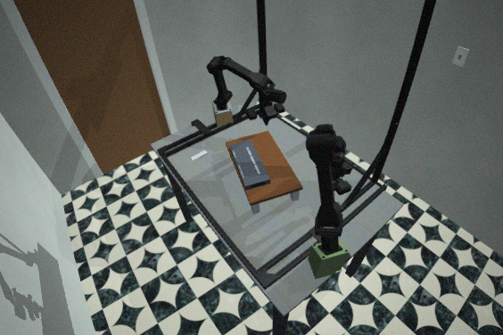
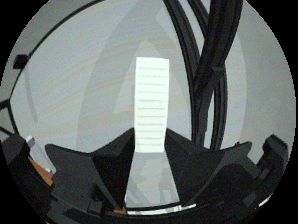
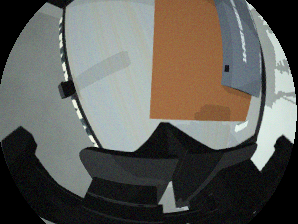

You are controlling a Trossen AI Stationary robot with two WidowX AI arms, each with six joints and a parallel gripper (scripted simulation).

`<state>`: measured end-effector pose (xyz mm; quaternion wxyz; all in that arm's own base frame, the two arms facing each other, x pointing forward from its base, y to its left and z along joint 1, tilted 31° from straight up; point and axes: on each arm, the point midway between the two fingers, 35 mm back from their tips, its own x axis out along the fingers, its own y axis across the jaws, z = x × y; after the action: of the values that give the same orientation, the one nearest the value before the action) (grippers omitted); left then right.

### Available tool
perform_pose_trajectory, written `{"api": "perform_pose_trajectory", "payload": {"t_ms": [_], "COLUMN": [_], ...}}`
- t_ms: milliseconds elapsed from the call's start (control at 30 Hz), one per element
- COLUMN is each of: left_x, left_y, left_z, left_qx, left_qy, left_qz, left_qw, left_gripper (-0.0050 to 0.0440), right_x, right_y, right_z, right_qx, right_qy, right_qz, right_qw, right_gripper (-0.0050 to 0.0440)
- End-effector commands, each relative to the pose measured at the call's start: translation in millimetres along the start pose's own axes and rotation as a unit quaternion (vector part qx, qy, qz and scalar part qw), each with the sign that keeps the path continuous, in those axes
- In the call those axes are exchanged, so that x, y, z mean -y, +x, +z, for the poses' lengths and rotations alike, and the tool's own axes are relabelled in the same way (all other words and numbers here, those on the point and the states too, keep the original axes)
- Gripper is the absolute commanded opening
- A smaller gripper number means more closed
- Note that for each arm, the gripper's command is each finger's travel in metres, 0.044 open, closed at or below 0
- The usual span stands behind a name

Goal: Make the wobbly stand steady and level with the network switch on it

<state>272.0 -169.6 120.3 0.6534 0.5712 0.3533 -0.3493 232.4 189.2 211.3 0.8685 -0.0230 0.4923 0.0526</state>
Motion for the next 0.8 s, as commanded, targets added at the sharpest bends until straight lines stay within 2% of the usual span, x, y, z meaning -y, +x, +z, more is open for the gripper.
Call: {"api": "perform_pose_trajectory", "payload": {"t_ms": [0, 267, 300, 767], "left_x": [-0.4, -0.4, -0.4, -0.4], "left_y": [-0.5, -0.5, -0.5, -0.5], "left_z": [-0.5, -0.5, -0.5, -0.5], "left_qx": [-0.002, -0.002, -0.002, -0.002], "left_qy": [0.004, 0.004, 0.04, 0.04], "left_qz": [0.001, 0.001, 0.001, 0.001], "left_qw": [1.0, 1.0, 0.999, 0.999], "left_gripper": [0.0, 0.0, 0.0, 0.0], "right_x": [0.0, 0.0, 0.0, 0.0], "right_y": [0.0, 0.0, 0.0, 0.0], "right_z": [0.0, 0.0, 0.0, 0.0], "right_qx": [0.0, 0.0, 0.0, 0.0], "right_qy": [0.0, 0.0, 0.0, 0.0], "right_qz": [0.0, 0.0, 0.0, 0.0], "right_qw": [1.0, 1.0, 1.0, 1.0], "right_gripper": [0.0, 0.0, 0.0, 0.0]}}
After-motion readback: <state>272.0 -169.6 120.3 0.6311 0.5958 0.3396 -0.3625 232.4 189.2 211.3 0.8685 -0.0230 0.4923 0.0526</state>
